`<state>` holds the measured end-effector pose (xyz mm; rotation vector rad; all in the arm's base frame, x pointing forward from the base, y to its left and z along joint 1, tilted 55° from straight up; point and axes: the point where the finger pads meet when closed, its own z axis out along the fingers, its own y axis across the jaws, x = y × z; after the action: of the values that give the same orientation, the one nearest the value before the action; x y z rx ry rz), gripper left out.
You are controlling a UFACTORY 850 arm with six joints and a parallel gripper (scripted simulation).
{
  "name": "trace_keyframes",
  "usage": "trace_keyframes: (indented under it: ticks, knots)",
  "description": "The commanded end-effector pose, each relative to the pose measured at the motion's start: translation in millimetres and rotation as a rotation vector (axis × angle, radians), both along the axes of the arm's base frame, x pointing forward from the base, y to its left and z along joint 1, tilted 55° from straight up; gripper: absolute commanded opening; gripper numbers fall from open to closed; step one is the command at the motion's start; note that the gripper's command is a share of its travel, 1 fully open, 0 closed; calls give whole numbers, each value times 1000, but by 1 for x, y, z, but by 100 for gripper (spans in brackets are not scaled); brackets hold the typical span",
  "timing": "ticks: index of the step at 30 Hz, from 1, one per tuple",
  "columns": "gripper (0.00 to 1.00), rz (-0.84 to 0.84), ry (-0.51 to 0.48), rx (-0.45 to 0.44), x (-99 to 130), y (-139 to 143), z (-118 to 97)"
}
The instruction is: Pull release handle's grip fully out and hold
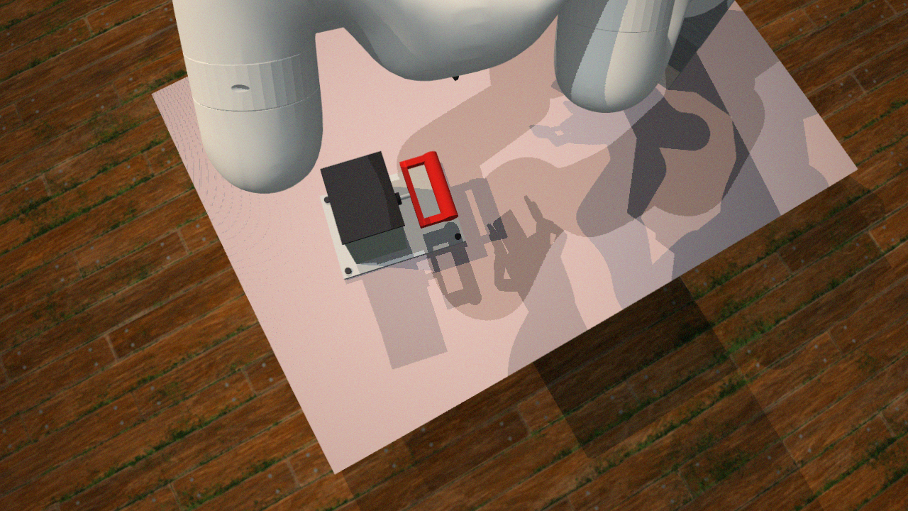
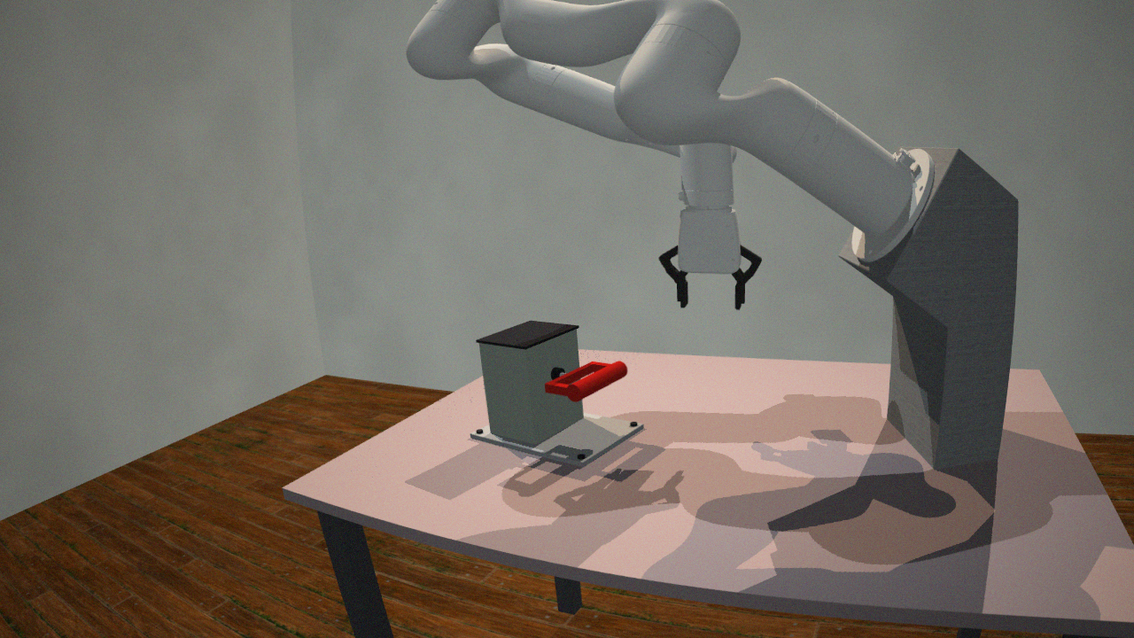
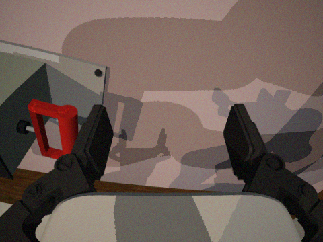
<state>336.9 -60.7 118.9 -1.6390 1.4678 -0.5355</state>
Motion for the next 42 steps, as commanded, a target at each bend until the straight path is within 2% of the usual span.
trace_keyframes:
  ticks: [1,4,5,6,7,9,12,16,18,19,20,30,40,41,42]
  knots:
    - [100,-30,47,45,15,21,30]
    - [100,-30,47,45,15,21,30]
    - [100,-42,53,67,21,31,42]
    - [100,-42,53,67,21,31,42]
    - [100,-51,63,84,27,39,53]
    - [100,-51,63,84,27,39,53]
    - [100,-72,77,122,37,56,74]
    - [100,-72,77,122,37,56,74]
    - [100,-89,92,154,47,71,94]
    - [100,-89,92,154,47,71,94]
    - [100,-97,98,169,51,78,103]
    - [100,-136,127,241,72,110,146]
    - [100,-143,131,253,74,115,153]
    - [0,-143,131,253,74,115,153]
    - [0,-143,131,253,74,115,153]
